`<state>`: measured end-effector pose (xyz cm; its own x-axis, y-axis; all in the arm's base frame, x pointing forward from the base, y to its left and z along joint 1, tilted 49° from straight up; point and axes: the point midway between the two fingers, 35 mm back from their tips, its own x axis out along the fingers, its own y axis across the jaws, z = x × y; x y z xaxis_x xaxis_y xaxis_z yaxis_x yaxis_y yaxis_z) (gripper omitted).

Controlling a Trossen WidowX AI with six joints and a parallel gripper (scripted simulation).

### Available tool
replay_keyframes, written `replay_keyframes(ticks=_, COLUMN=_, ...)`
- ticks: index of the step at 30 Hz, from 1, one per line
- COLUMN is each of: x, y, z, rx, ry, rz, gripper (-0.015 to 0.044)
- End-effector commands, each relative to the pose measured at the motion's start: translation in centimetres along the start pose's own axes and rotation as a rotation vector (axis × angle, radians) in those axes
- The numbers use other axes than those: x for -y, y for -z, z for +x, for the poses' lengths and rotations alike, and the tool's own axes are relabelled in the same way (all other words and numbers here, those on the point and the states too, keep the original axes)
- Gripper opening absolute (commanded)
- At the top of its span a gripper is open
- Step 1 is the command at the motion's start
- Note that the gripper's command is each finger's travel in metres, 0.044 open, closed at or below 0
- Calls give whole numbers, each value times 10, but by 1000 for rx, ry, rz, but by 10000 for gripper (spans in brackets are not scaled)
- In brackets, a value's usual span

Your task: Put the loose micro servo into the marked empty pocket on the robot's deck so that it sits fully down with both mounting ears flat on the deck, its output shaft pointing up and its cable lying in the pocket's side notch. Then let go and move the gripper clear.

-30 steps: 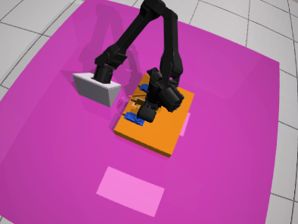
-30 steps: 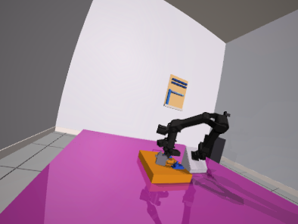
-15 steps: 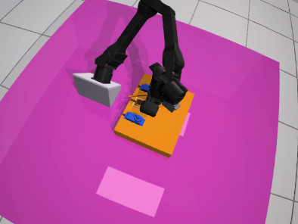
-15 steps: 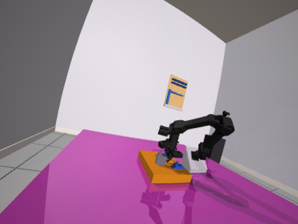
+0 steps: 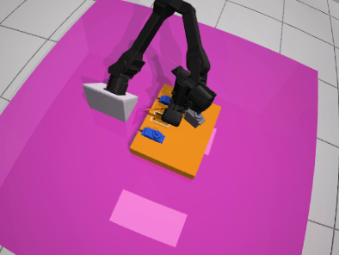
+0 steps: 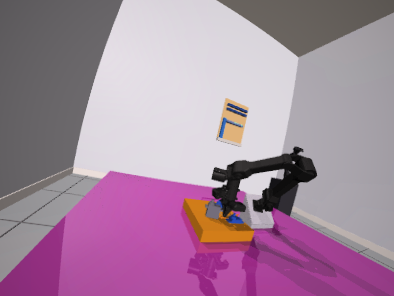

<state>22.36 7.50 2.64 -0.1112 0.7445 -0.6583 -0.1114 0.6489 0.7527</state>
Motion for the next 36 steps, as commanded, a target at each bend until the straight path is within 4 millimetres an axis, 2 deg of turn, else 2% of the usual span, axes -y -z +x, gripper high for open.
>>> replay_keyframes(ticks=1, x=-6, y=2, z=1, rx=-1, ry=-6, rz=6, gripper=0)
replay_keyframes(ticks=5, x=-4, y=1, z=-2, rx=-1, ry=-1, rz=-1, gripper=0)
replay_keyframes(ticks=10, x=-5, y=1, z=-39, rx=-2, ry=-4, rz=6, gripper=0)
replay_keyframes(ticks=13, x=-6, y=2, z=-41, rx=-2, ry=-5, rz=6, gripper=0)
replay_keyframes(ticks=18, x=-5, y=-10, z=-52, rx=-1, ry=-4, rz=81, gripper=131)
replay_keyframes(ticks=26, x=0, y=-46, z=-86, rx=-1, ry=-2, rz=333, gripper=341)
replay_keyframes(ticks=30, x=0, y=-49, z=-89, rx=-1, ry=-2, rz=355, gripper=440)
replay_keyframes(ticks=36, x=0, y=-49, z=-79, rx=0, ry=-2, rz=354, gripper=440)
